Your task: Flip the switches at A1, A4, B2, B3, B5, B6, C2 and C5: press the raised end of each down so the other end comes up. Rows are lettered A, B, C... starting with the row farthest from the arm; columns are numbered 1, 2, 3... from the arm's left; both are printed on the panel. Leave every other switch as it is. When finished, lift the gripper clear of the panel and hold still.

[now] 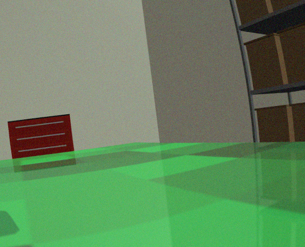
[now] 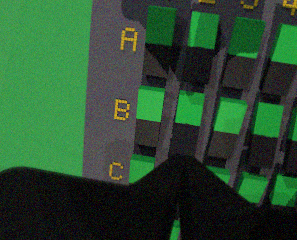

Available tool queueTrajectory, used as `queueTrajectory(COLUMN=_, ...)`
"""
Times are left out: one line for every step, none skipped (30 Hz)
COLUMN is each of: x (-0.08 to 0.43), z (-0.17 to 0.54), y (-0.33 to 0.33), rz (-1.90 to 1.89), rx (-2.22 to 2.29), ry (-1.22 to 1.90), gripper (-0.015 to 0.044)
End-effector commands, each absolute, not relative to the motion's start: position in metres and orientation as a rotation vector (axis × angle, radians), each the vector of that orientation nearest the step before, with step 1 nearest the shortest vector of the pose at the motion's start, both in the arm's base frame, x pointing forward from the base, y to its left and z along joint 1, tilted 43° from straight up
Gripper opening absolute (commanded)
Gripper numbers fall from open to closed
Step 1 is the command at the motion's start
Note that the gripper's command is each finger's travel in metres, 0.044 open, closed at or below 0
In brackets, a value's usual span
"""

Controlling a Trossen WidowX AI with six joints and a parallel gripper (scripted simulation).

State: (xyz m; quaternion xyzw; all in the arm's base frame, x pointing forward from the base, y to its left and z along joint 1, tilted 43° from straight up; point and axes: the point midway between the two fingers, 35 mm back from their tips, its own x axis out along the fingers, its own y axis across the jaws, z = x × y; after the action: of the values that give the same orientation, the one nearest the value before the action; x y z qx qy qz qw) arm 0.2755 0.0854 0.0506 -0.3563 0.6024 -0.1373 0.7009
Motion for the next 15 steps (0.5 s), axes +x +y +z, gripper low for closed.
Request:
queueTrajectory(x=0.278, z=0.044, y=0.078, rz=-0.309, rx=-0.799, ry=1.335, gripper=0.0000)
queueTrajectory(x=0.278, z=0.043, y=0.077, rz=-0.309, rx=-0.799, ry=1.335, gripper=0.0000)
queueTrajectory(x=0.278, z=0.043, y=0.077, rz=-0.309, rx=-0.799, ry=1.335, gripper=0.0000)
queueTrajectory(x=0.278, z=0.043, y=0.077, rz=-0.309, rx=-0.799, ry=1.335, gripper=0.0000)
queueTrajectory(x=0.278, z=0.042, y=0.076, rz=-0.309, rx=-0.799, ry=1.335, gripper=0.0000)
queueTrajectory(x=0.278, z=0.042, y=0.076, rz=-0.309, rx=-0.799, ry=1.335, gripper=0.0000)
queueTrajectory(x=0.278, z=0.041, y=0.075, rz=-0.309, rx=-0.799, ry=1.335, gripper=0.0000)
queueTrajectory(x=0.279, z=0.040, y=0.075, rz=-0.309, rx=-0.799, ry=1.335, gripper=0.0000)
queueTrajectory(x=0.279, z=0.039, y=0.074, rz=-0.309, rx=-0.799, ry=1.335, gripper=0.0000)
queueTrajectory(x=0.279, z=0.038, y=0.073, rz=-0.309, rx=-0.799, ry=1.335, gripper=0.0000)
queueTrajectory(x=0.280, z=0.037, y=0.072, rz=-0.309, rx=-0.799, ry=1.335, gripper=0.0000)
queueTrajectory(x=0.280, z=0.035, y=0.071, rz=-0.309, rx=-0.799, ry=1.335, gripper=0.0000)
queueTrajectory(x=0.281, z=0.034, y=0.070, rz=-0.309, rx=-0.799, ry=1.335, gripper=0.0000)
queueTrajectory(x=0.281, z=0.033, y=0.069, rz=-0.309, rx=-0.799, ry=1.335, gripper=0.0000)
queueTrajectory(x=0.281, z=0.033, y=0.068, rz=-0.309, rx=-0.799, ry=1.335, gripper=0.0000)
